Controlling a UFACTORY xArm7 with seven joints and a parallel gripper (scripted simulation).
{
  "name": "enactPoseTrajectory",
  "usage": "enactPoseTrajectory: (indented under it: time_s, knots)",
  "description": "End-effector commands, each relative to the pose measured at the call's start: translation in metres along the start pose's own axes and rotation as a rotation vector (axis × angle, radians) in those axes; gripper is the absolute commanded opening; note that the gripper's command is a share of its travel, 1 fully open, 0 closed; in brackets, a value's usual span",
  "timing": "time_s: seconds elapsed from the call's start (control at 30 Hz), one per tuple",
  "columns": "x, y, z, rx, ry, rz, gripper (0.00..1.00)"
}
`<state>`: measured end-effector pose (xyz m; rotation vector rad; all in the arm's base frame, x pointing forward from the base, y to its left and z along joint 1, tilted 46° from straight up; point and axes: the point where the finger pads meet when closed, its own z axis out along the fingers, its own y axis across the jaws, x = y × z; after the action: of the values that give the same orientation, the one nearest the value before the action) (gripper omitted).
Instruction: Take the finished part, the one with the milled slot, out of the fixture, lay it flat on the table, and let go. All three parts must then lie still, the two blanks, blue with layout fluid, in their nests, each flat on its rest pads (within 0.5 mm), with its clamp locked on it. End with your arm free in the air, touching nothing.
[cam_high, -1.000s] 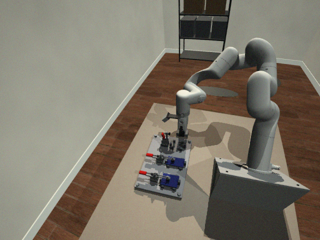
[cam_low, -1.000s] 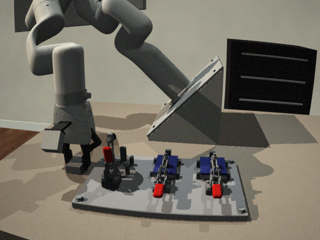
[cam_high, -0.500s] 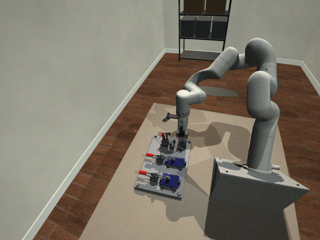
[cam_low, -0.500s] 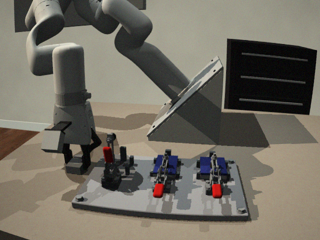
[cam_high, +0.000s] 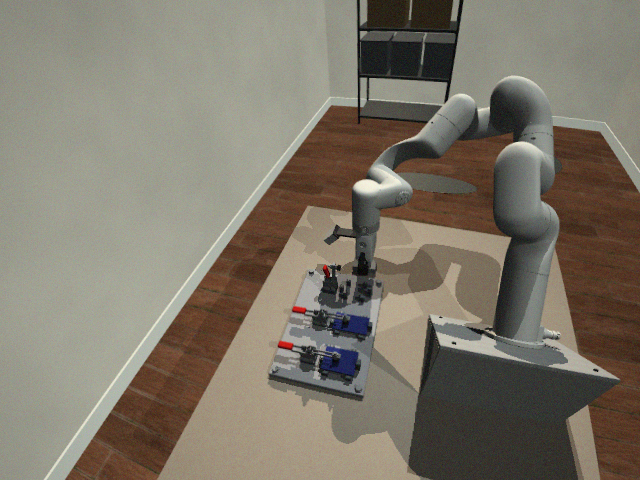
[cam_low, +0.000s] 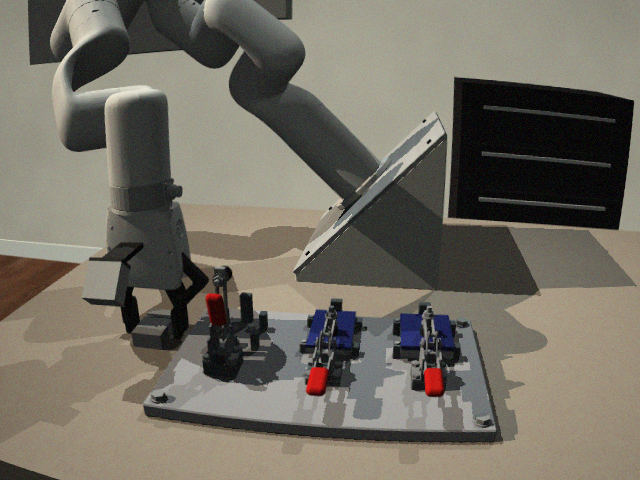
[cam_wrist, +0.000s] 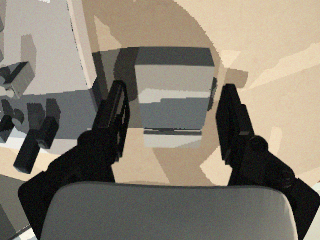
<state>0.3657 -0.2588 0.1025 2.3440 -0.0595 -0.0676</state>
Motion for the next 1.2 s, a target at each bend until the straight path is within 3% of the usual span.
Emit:
enactPoseTrajectory:
  time_s: [0.0, 0.73, 1.17]
  knots:
    - [0.001, 0.0, -0.001, -0.001, 0.004, 0.0, 0.69]
    - [0.001, 0.0, -0.003, -0.001, 0.004, 0.0, 0.69]
    - [0.001, 0.0, -0.025, -0.001, 0.004, 0.0, 0.69]
